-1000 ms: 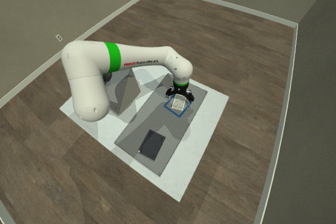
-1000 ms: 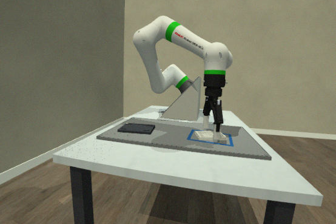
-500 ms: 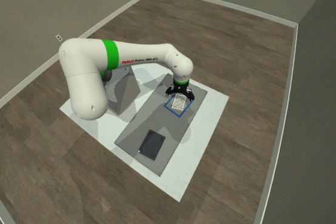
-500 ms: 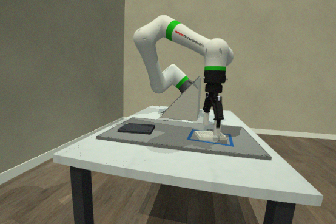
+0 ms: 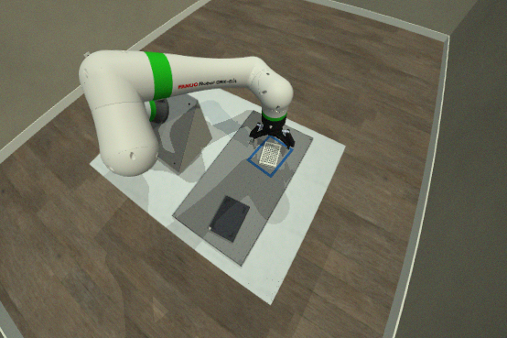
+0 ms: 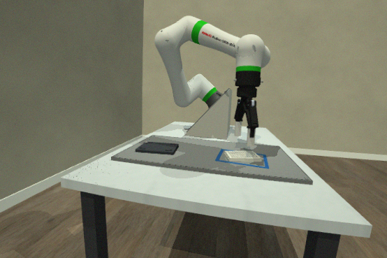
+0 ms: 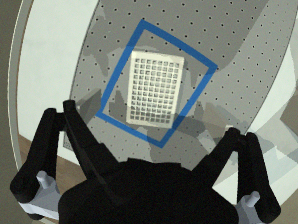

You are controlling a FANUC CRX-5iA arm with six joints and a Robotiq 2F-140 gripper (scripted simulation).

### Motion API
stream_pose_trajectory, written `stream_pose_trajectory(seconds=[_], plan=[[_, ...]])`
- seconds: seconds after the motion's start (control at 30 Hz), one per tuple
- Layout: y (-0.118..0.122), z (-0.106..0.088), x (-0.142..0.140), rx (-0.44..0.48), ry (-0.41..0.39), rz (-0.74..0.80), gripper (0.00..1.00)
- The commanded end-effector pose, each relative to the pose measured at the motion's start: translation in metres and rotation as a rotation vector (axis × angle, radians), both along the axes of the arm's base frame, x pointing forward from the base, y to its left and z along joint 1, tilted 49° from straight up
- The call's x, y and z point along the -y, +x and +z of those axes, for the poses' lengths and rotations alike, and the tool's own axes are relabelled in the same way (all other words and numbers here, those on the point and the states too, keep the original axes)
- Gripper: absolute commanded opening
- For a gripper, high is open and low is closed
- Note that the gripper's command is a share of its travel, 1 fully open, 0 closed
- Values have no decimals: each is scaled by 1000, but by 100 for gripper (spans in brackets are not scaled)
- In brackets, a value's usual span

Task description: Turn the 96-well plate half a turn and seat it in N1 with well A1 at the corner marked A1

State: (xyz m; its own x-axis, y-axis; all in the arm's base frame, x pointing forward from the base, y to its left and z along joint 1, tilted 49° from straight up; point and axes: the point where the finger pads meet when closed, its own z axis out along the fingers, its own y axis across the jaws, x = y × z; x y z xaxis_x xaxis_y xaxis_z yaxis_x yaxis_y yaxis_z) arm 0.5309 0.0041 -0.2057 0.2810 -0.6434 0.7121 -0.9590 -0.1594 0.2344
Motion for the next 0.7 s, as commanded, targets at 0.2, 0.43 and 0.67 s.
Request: stream_pose_trajectory(seconds=[0.2,0.43,0.67], plan=[[1,6,-7,0,0,0,100],[1,6,-7,-25,1,22,100],[1,6,-7,-150,8,133,100]])
